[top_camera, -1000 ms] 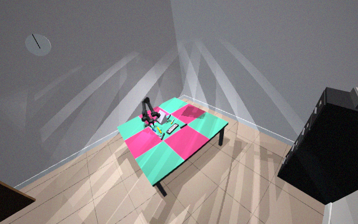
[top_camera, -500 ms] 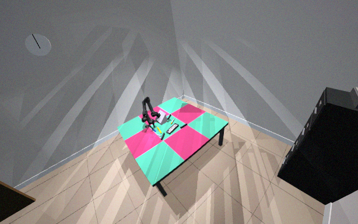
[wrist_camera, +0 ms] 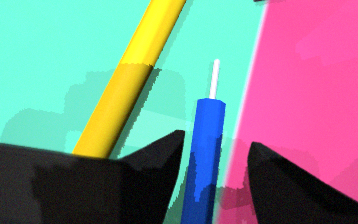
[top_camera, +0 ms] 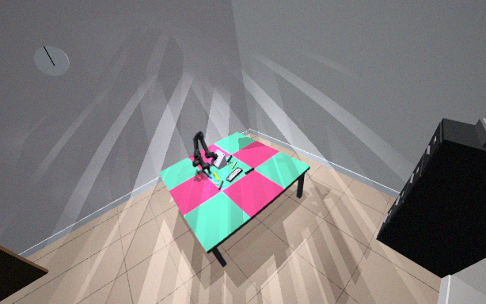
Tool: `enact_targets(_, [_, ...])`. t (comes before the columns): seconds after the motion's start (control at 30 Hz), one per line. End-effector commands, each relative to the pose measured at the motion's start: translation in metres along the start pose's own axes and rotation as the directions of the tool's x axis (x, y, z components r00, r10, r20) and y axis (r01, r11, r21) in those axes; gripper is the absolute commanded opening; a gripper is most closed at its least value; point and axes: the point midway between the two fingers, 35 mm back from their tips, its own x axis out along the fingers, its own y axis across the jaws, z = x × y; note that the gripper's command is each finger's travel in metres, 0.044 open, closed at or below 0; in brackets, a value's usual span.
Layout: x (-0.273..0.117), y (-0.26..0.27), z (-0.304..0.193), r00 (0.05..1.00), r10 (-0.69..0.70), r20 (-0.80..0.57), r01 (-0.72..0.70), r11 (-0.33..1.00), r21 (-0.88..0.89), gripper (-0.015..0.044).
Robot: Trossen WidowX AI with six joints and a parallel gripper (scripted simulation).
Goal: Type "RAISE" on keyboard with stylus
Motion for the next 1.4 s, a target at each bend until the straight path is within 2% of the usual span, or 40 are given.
enact_targets(0.0, [0.004,0.002,-0.001,1.000,0.005,0.003,-0.005,1.000,-0.006,0.0150])
enact_targets(1.37, [0.031,0.002,-0.017,1.000,0.005,0.002,-0.005,1.000,-0.007,0.0150])
